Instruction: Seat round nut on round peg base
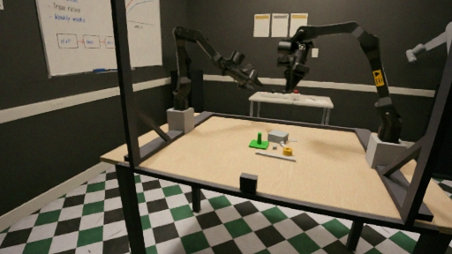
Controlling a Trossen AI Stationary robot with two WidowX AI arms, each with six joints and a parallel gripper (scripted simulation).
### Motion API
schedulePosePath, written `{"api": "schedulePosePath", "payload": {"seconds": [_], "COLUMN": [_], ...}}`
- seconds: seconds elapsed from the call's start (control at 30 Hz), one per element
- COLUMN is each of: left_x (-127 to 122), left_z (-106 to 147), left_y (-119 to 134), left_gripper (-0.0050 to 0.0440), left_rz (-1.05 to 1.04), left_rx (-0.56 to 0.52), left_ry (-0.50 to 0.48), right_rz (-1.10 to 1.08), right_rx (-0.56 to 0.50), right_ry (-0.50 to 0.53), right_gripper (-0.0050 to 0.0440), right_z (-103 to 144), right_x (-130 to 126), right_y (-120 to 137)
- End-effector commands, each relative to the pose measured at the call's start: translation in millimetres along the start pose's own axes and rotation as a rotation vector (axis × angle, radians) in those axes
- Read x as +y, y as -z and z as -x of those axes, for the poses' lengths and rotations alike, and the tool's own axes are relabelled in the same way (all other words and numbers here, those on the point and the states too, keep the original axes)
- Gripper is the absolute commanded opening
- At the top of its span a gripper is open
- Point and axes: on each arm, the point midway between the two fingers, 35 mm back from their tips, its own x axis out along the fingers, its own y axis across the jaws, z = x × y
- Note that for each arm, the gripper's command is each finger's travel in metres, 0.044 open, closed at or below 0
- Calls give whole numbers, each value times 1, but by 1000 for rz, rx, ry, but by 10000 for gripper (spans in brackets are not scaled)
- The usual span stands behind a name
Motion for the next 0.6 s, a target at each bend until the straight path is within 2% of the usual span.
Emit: {"api": "schedulePosePath", "payload": {"seconds": [0.0,0.2,0.4,0.47,0.57], "left_x": [-40,-101,-166,-166,-196], "left_z": [7,25,62,62,91], "left_y": [-8,4,21,21,35], "left_gripper": [440,440,440,440,440], "left_rz": [-82,-219,-392,-392,-497], "left_rx": [24,106,182,182,231], "left_ry": [39,112,205,205,256], "right_rz": [175,465,761,761,916], "right_rx": [44,140,237,237,288], "right_ry": [-43,-63,-46,-46,-29], "right_gripper": [300,300,300,300,300], "right_z": [-34,-93,-147,-147,-172], "right_x": [17,34,46,46,51], "right_y": [-1,8,21,21,30]}}
